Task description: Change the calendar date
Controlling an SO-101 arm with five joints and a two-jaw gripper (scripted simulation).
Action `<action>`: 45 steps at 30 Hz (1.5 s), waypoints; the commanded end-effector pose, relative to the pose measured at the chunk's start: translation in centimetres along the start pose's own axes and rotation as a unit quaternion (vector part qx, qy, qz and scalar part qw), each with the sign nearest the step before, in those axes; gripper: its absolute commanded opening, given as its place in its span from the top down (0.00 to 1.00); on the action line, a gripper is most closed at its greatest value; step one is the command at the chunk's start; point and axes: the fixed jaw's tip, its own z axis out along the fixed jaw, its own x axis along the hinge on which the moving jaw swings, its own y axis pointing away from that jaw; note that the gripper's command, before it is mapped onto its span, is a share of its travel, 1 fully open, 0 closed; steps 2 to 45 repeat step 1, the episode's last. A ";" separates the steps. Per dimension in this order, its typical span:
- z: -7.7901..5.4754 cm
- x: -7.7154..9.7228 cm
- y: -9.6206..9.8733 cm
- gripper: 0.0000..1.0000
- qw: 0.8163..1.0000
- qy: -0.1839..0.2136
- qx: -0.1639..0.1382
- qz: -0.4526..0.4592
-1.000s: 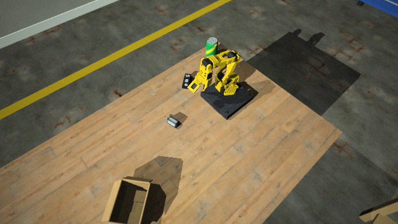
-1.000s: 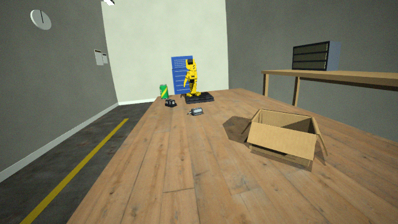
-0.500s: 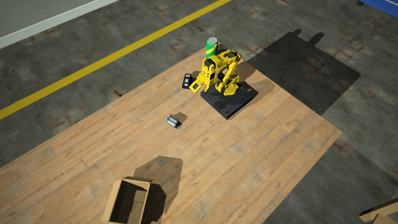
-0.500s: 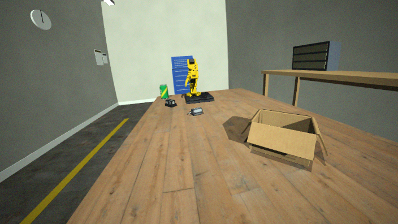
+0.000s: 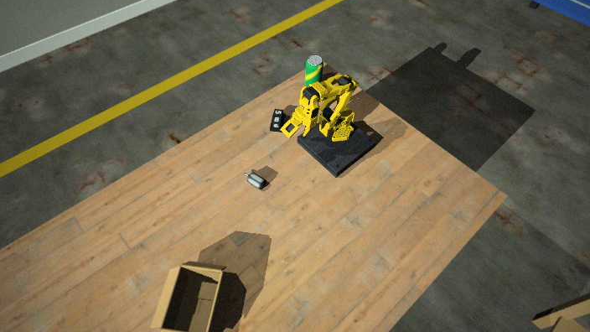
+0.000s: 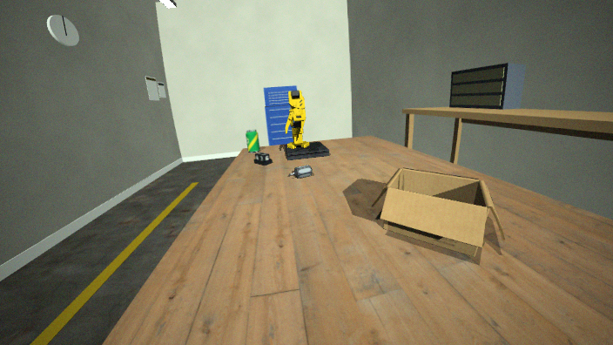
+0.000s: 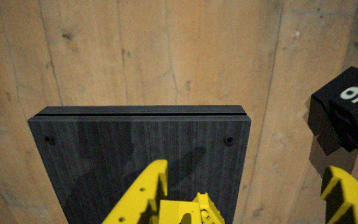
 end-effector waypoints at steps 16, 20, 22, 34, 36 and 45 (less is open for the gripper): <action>0.2 0.4 0.2 0.64 1.000 0.010 -0.002 -0.001; 0.2 0.4 0.2 0.64 1.000 0.010 -0.002 -0.001; 0.2 0.4 0.2 0.64 1.000 0.010 -0.002 -0.001; 0.2 0.4 0.2 0.64 1.000 0.010 -0.002 -0.001; 0.2 0.4 0.2 0.64 1.000 0.010 -0.002 -0.001; 0.2 0.4 0.2 0.64 1.000 0.010 -0.002 -0.001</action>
